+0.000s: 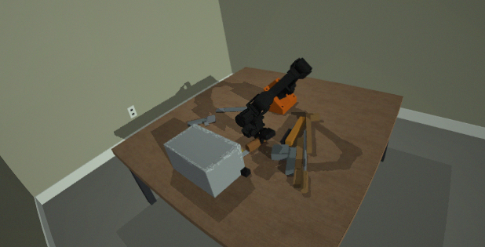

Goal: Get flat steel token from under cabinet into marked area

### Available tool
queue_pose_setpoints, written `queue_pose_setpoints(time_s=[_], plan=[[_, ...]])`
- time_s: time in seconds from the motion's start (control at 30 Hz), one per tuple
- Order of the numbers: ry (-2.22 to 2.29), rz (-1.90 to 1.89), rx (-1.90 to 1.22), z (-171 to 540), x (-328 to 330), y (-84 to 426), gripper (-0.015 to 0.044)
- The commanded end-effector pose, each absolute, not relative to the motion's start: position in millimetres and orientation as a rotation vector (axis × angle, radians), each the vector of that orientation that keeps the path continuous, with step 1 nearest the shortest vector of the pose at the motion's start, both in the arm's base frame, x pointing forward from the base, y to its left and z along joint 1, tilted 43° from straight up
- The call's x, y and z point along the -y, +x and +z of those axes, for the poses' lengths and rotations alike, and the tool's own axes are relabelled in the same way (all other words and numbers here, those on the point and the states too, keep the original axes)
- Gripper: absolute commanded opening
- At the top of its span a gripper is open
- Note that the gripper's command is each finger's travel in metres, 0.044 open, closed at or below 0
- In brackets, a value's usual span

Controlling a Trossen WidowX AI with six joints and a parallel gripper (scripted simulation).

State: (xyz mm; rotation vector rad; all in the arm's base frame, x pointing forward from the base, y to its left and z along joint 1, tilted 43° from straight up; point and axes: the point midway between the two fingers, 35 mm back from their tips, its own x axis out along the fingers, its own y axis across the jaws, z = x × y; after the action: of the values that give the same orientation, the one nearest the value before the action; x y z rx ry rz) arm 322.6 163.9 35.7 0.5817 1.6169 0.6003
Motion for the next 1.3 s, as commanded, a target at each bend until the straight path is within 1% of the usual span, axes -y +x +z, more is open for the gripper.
queue_pose_setpoints(time_s=[0.0, 1.27], plan=[[0.580, 0.605, -1.613, 36, -165, 327, 0.0000], [0.579, 0.606, -1.611, 33, -167, 364, 0.0000]])
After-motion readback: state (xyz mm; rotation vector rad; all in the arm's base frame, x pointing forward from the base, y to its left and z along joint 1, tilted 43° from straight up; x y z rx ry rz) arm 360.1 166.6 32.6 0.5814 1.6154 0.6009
